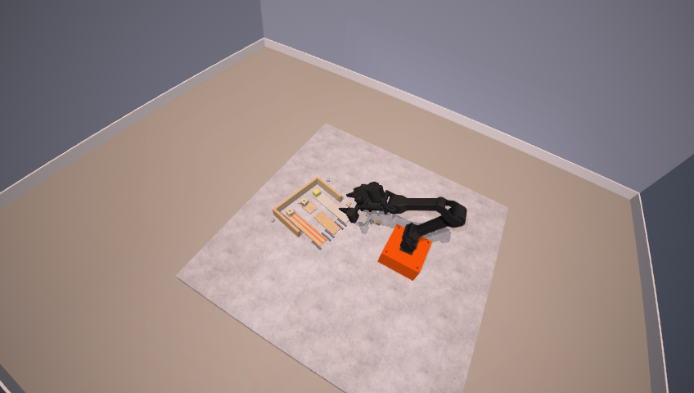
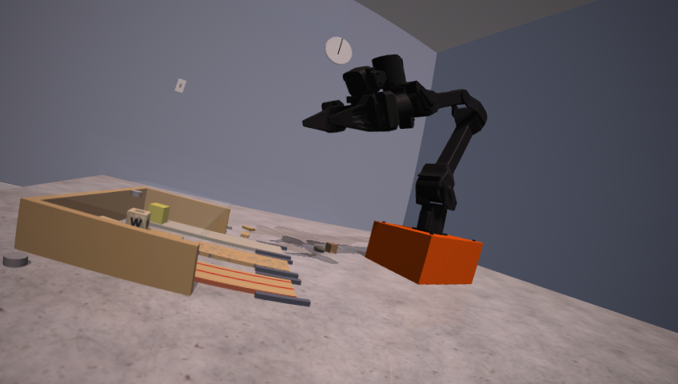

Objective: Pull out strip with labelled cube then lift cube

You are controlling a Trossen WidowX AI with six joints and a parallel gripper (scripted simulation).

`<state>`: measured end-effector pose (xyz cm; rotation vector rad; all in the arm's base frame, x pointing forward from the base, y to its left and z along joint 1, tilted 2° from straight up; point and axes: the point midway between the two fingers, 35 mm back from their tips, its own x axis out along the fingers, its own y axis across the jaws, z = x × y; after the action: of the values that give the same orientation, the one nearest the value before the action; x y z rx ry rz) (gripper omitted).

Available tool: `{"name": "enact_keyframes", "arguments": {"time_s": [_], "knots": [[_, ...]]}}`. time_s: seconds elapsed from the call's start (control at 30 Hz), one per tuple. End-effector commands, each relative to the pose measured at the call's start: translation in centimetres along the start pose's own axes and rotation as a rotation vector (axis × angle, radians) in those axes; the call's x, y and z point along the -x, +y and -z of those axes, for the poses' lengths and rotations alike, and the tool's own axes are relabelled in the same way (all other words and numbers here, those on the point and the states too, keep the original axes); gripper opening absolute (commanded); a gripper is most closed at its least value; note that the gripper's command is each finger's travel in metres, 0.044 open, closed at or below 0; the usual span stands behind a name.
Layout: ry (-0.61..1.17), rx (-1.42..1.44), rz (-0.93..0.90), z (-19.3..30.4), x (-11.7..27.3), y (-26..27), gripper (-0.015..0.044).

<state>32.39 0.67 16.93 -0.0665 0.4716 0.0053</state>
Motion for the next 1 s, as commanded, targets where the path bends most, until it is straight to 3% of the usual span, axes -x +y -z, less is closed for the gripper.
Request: {"name": "enact_keyframes", "arguments": {"time_s": [0.0, 0.43, 0.6, 0.93, 0.97], "knots": [[0.101, -0.043, 0.023, 3.4, -0.7, -0.6, 0.0400], [0.101, -0.043, 0.023, 3.4, -0.7, -0.6, 0.0400], [0.173, -0.090, 0.008, 3.0, -2.0, 0.3, 0.0269], [0.566, -0.235, -0.001, 3.2, -8.2, 4.9, 0.0006], [0.608, -0.246, 0.004, 3.5, -8.8, 5.4, 0.0000]]}}
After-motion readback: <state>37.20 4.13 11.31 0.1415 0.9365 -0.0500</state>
